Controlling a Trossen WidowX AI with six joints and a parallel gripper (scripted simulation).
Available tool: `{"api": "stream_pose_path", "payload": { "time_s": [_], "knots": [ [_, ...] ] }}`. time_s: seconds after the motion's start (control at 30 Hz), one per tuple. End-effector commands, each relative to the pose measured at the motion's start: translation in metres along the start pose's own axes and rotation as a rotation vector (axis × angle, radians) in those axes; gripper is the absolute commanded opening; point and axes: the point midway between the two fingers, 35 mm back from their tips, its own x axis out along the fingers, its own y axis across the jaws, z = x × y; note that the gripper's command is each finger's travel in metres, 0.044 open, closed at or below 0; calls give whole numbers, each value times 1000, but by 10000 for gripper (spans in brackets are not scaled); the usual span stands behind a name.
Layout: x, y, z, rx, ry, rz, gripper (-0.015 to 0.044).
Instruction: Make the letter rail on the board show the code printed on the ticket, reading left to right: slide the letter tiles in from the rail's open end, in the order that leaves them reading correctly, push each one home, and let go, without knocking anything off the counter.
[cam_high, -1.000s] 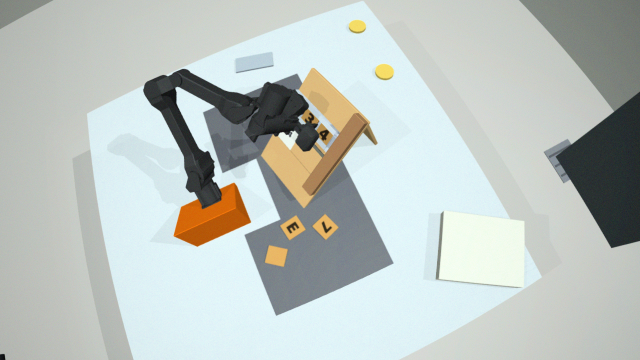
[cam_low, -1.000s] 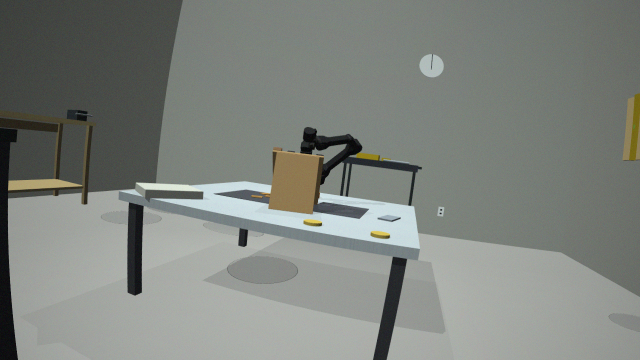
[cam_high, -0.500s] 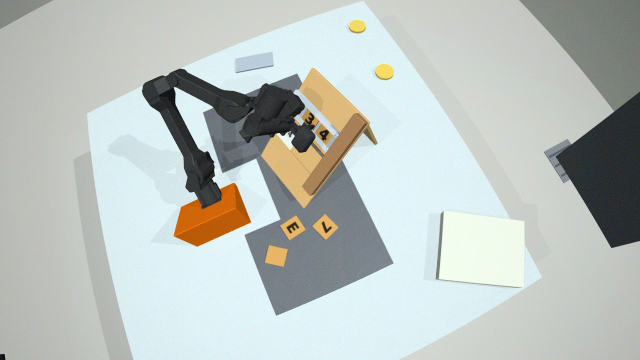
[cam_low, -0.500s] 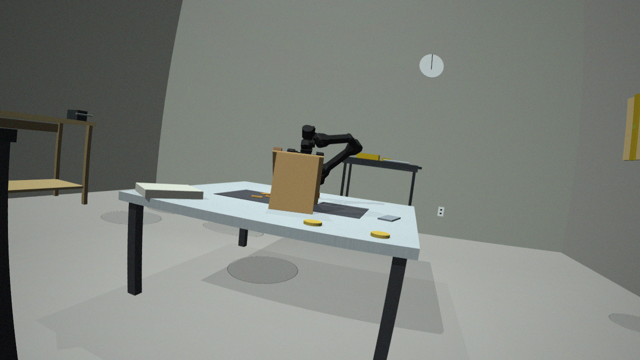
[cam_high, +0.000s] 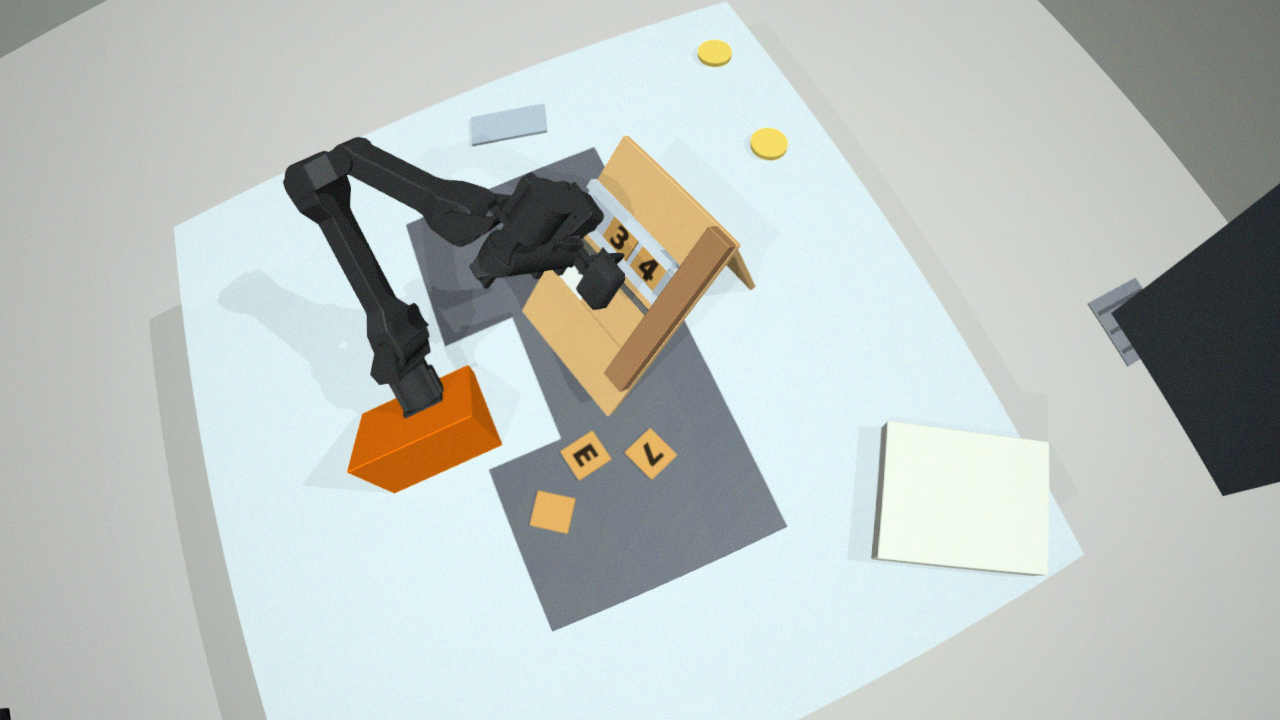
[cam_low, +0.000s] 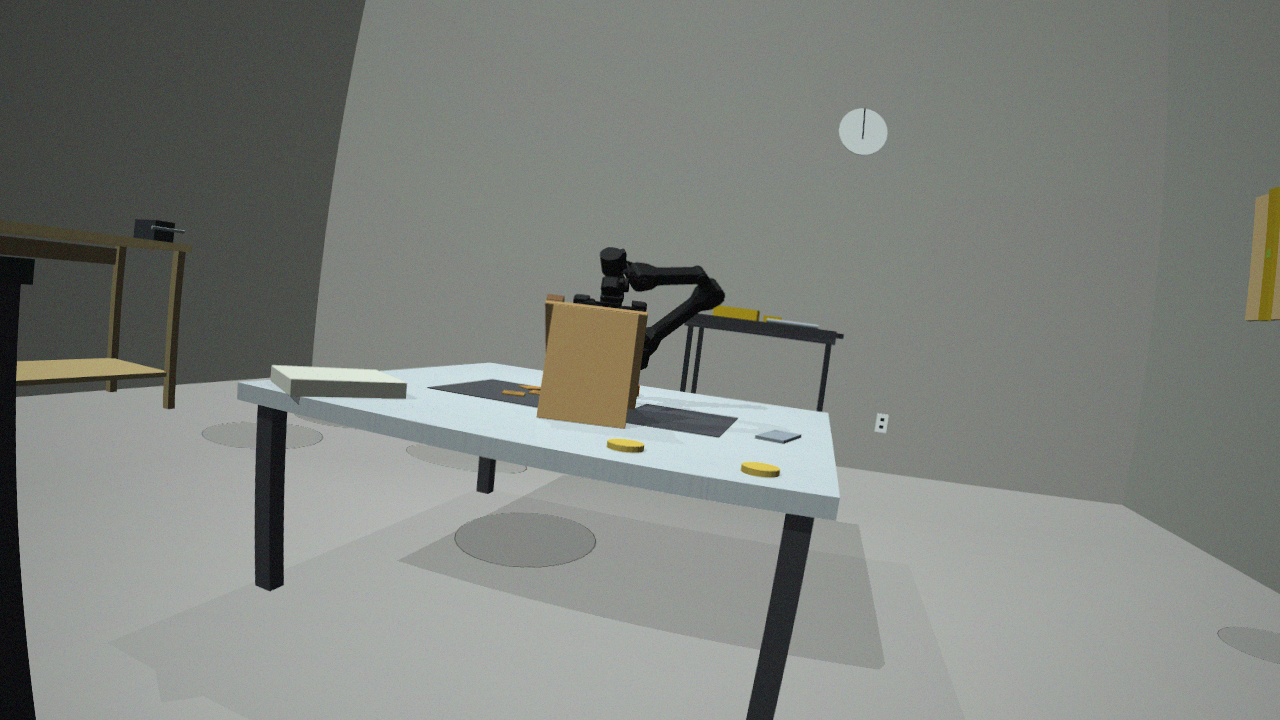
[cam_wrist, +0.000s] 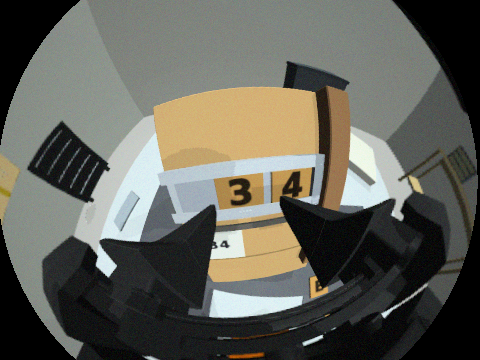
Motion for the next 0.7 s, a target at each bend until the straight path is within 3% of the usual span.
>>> {"api": "stream_pose_path", "payload": {
  "time_s": [0.0, 0.63, 0.67],
  "knots": [
    [-3, 1, 1, -5, -1, 6, 295],
    [-14, 3, 2, -4, -1, 5, 295],
    [-13, 1, 1, 1, 1, 0, 269]
  ]
}}
